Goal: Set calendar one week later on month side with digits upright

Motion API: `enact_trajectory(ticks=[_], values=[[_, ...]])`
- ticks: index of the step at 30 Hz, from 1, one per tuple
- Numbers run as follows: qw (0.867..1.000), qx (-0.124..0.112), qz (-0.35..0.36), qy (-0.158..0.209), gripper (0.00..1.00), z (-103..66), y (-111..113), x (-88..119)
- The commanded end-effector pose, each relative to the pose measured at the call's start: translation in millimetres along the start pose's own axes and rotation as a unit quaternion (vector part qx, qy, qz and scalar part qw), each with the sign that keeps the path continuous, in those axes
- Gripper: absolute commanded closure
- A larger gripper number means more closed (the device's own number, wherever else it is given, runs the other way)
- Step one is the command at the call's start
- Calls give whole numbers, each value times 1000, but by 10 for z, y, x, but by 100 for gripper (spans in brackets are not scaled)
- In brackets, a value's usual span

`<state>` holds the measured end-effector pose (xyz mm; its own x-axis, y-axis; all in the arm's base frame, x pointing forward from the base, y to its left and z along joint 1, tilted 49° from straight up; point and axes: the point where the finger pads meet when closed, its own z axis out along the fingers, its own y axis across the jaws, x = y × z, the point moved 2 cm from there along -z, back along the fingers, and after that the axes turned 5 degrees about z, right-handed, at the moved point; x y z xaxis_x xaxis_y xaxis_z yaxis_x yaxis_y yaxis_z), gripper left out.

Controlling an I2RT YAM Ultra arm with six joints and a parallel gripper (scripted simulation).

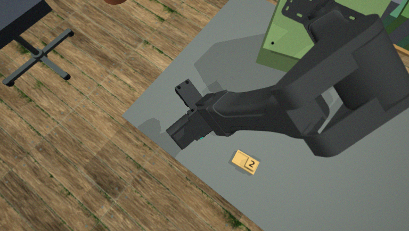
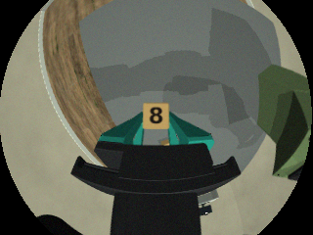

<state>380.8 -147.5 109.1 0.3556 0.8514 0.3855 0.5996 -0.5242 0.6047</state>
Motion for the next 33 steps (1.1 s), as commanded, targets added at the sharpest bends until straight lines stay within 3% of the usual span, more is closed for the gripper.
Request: enact_trajectory(ticks=[1,11,17,28,33], values=[[999,-1,-8,50,73,-33,21,30],[996,5,-9,83,73,-21,19,14],[985,12,-9,170,73,-14,25,-37],[977,19,-11,212,73,-2,22,-58],[958,26,-11,285,73,18,25,-96]])
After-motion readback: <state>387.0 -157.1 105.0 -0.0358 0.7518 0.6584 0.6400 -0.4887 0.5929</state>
